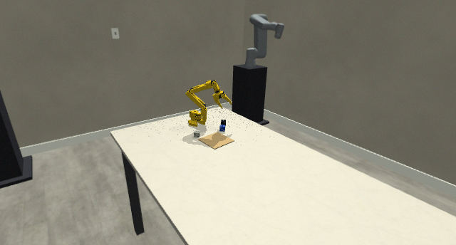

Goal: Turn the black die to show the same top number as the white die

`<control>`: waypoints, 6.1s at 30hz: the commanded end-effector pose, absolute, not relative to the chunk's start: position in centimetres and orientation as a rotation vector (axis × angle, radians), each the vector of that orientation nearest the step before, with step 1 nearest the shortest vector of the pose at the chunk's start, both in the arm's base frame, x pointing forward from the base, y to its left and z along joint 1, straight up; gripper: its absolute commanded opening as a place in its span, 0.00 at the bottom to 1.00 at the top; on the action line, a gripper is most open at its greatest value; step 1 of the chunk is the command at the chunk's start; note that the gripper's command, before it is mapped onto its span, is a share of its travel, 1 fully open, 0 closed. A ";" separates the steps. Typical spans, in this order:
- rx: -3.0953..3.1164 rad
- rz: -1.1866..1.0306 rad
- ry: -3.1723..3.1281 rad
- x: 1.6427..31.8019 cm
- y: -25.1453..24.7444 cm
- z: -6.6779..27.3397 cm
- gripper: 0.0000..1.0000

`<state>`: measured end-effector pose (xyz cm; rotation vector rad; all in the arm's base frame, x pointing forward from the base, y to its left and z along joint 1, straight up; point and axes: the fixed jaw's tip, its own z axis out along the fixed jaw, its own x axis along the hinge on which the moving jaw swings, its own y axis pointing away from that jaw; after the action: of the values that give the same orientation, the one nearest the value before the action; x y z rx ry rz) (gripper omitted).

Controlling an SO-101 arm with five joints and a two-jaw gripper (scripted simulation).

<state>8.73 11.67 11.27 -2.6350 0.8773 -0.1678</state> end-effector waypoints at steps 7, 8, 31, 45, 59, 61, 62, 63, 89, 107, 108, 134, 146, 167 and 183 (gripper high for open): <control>-2.456 -0.235 0.818 8.8 11.9 13.8 0.35; -2.455 -0.235 0.818 8.8 11.9 13.8 0.35; -2.402 -0.155 1.030 8.7 12.3 13.7 0.35; -2.231 -0.003 1.486 8.4 13.2 13.5 0.35; -1.841 0.149 2.115 8.2 14.7 13.1 0.35; -1.841 0.149 2.115 8.2 14.7 13.1 0.35; -1.809 0.155 2.155 8.2 14.8 13.1 0.35; -1.777 0.161 2.192 8.2 14.9 13.0 0.35; -1.326 0.202 2.613 8.1 16.0 12.4 0.35; -1.385 0.075 2.738 8.0 16.0 10.0 0.35; -1.396 0.050 2.760 8.0 15.9 9.6 0.35; -1.509 -0.238 2.984 7.3 14.7 5.2 0.35; -1.509 -0.238 2.984 7.3 14.7 5.2 0.35; -1.507 -0.236 2.983 7.3 14.7 5.3 0.35; -1.515 -0.254 2.994 7.4 14.7 4.4 0.35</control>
<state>6.99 13.91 3.80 -1.5382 3.0404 -0.3251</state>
